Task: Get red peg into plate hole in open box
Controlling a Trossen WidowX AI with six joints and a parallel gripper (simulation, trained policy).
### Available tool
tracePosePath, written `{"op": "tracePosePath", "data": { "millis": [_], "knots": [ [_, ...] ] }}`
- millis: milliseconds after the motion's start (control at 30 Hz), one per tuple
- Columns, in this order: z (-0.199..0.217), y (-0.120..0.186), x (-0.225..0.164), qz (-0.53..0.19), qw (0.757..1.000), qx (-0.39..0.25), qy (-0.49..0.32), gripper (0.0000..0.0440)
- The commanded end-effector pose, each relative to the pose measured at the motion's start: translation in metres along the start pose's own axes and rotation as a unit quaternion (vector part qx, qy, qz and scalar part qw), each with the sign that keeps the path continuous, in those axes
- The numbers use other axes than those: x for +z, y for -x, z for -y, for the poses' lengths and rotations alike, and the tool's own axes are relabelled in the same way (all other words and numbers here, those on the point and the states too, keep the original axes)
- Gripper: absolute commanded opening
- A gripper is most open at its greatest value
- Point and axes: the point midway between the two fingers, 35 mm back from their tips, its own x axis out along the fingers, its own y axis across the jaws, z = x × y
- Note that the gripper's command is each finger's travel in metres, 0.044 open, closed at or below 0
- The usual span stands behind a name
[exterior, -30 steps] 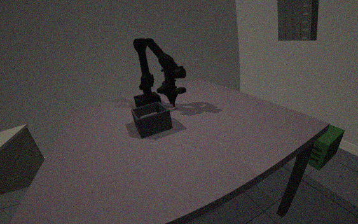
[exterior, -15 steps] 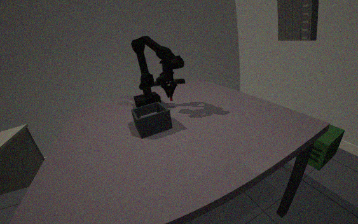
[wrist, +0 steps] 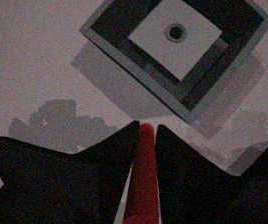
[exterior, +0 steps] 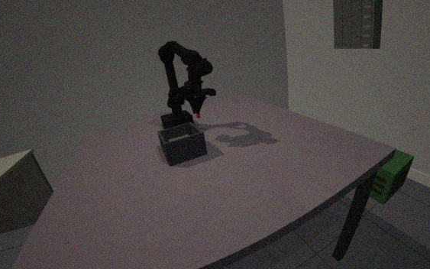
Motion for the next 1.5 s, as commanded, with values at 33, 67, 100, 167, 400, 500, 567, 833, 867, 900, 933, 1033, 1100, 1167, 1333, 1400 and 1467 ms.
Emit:
{"op": "tracePosePath", "data": {
  "millis": [33, 67, 100, 167, 400, 500, 567, 833, 867, 900, 933, 1033, 1100, 1167, 1333, 1400, 1467],
  "knots": [
    [0.003, -0.004, 0.023, 0.007, 1.0, -0.008, -0.011, 0.0],
    [0.003, -0.005, 0.027, 0.008, 1.0, -0.009, -0.014, 0.0],
    [0.004, -0.006, 0.031, 0.009, 1.0, -0.009, -0.017, 0.0],
    [0.005, -0.008, 0.039, 0.011, 1.0, -0.01, -0.023, 0.0],
    [0.009, -0.019, 0.064, 0.014, 0.999, -0.013, -0.044, 0.0],
    [0.011, -0.025, 0.074, 0.015, 0.998, -0.014, -0.053, 0.0],
    [0.012, -0.03, 0.081, 0.015, 0.998, -0.014, -0.059, 0.0],
    [0.017, -0.047, 0.098, 0.005, 0.997, -0.018, -0.077, 0.0005],
    [0.018, -0.049, 0.1, 0.003, 0.997, -0.019, -0.079, 0.0006],
    [0.018, -0.052, 0.101, 0.0, 0.997, -0.02, -0.08, 0.0006],
    [0.019, -0.054, 0.102, -0.002, 0.996, -0.02, -0.082, 0.0007],
    [0.02, -0.063, 0.103, -0.009, 0.996, -0.023, -0.084, 0.0008],
    [0.021, -0.07, 0.103, -0.014, 0.996, -0.026, -0.085, 0.0007],
    [0.022, -0.077, 0.103, -0.019, 0.996, -0.03, -0.083, 0.0011],
    [0.024, -0.092, 0.103, -0.028, 0.996, -0.04, -0.073, 0.0113],
    [0.026, -0.096, 0.103, -0.032, 0.996, -0.046, -0.066, 0.0153],
    [0.027, -0.099, 0.104, -0.036, 0.996, -0.053, -0.059, 0.016]
  ]
}}
